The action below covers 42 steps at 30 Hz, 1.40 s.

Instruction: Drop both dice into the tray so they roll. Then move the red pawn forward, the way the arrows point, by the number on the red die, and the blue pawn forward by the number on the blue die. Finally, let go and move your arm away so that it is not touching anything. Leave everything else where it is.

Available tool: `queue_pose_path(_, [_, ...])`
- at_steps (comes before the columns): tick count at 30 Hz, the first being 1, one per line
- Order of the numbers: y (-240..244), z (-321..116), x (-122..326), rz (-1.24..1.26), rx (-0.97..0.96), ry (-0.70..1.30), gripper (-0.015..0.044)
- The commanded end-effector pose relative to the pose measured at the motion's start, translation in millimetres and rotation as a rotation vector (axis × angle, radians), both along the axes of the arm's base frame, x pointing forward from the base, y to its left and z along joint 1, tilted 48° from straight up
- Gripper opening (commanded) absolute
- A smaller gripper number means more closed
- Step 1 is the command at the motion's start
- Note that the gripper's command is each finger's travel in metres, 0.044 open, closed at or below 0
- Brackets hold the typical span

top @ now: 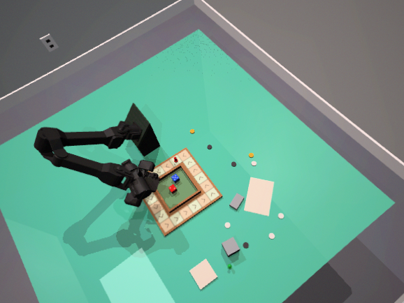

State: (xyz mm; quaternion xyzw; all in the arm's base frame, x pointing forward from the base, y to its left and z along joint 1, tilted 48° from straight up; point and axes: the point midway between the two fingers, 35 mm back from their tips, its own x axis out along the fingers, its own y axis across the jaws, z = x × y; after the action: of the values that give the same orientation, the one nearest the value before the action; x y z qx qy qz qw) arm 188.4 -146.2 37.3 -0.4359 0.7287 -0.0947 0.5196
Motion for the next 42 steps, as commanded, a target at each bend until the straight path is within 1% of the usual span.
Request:
queue_pose_path(1, [-5,-5,-2,0.002,-0.003,0.011,0.0200])
queue_pose_path(8, [-11,-10,-4,0.002,-0.005,0.012,0.0200])
queue_pose_path(13, [-11,-10,-4,0.002,-0.005,0.012,0.0069])
queue_pose_path(23, [-11,-10,-4,0.002,-0.005,0.012,0.0000])
queue_pose_path(31, [13,4,6,0.006,0.017,0.007,0.0000])
queue_pose_path(42, [54,36,11,0.005,0.026,0.009,0.0000])
